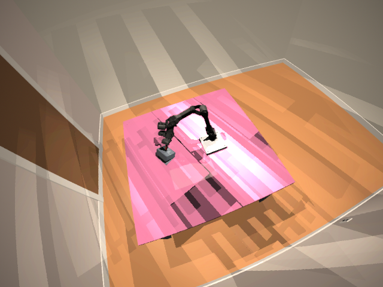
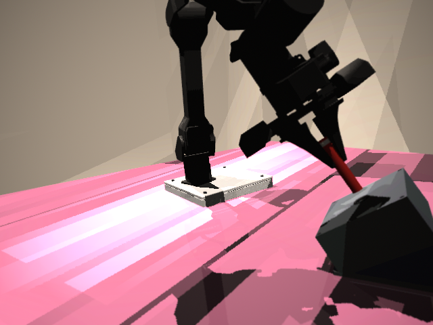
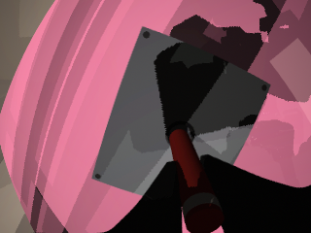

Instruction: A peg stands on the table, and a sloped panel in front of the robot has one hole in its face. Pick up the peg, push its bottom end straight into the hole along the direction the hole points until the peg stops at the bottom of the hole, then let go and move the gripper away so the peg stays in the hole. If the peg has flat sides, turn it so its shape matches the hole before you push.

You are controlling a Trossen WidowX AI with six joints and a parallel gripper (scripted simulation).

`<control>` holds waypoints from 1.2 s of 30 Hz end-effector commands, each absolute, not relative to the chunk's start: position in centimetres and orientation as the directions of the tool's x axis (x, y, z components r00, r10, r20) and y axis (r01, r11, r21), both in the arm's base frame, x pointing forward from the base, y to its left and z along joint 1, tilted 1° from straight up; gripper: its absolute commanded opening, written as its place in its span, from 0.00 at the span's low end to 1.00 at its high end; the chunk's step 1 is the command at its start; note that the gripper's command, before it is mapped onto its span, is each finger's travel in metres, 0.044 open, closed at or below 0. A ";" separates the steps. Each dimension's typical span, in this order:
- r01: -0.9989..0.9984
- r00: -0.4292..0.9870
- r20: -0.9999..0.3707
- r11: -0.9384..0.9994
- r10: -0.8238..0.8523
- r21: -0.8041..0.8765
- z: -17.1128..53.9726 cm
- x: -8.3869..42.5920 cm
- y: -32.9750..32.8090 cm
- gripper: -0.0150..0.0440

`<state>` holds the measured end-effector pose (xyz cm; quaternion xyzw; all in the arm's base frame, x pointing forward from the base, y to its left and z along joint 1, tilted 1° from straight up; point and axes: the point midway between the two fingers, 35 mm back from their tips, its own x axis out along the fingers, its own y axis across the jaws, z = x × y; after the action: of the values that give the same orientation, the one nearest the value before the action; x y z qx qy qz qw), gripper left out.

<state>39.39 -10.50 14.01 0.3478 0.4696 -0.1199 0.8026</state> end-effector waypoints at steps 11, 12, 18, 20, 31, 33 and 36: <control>0.519 0.530 -0.837 0.729 0.134 0.446 13.8 39.5 -10.5 0.25; 0.519 0.530 -0.837 0.729 0.134 0.446 13.8 39.5 -10.5 0.25; 0.519 0.530 -0.837 0.729 0.134 0.446 13.8 39.5 -10.5 0.25; 0.519 0.530 -0.837 0.729 0.134 0.446 13.7 39.4 -10.4 0.25; 0.519 0.530 -0.837 0.729 0.134 0.446 13.4 39.3 -10.4 0.25; 0.519 0.530 -0.837 0.729 0.134 0.446 13.4 39.3 -10.4 0.25; 0.519 0.530 -0.837 0.729 0.134 0.446 13.2 39.4 -10.4 0.25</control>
<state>39.40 -10.43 13.50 0.3478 0.4681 -0.1199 0.8034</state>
